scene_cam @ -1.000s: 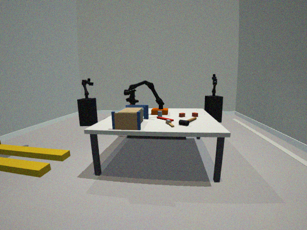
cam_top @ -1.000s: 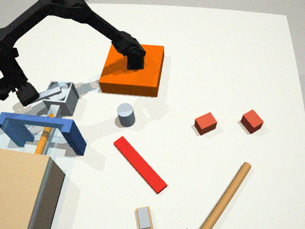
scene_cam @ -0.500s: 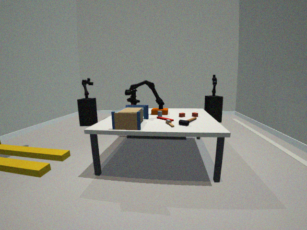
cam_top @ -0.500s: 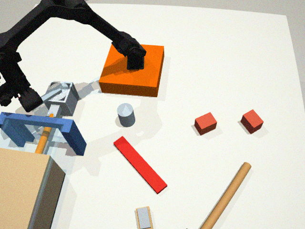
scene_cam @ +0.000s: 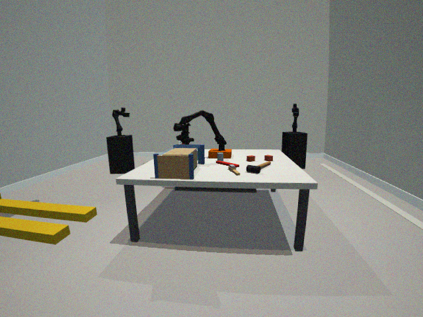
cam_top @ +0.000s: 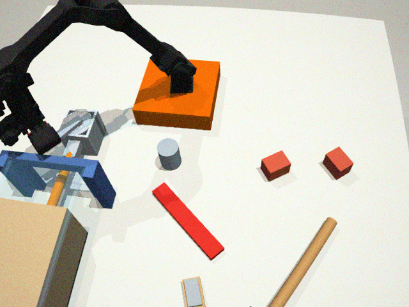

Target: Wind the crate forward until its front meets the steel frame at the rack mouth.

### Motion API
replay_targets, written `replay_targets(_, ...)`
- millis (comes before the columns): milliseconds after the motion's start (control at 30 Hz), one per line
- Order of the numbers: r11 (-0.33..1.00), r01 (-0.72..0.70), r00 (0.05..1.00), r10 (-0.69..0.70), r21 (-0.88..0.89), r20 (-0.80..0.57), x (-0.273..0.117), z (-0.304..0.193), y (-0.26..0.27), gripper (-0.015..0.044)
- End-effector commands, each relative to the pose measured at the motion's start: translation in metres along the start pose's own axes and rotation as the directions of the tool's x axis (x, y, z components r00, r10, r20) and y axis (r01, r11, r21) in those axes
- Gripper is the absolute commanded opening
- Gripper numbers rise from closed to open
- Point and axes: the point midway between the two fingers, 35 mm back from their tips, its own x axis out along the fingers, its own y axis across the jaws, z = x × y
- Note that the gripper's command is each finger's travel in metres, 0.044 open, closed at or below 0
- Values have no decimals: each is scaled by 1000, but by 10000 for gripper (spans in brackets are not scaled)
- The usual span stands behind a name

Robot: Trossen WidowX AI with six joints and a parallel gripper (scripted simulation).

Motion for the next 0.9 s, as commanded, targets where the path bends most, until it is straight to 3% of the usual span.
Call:
replay_targets(0,998,-46,999,45,-34,-24,0,-9,29,0)
replay_targets(867,998,-49,998,49,-34,-26,-1,-33,60,0)
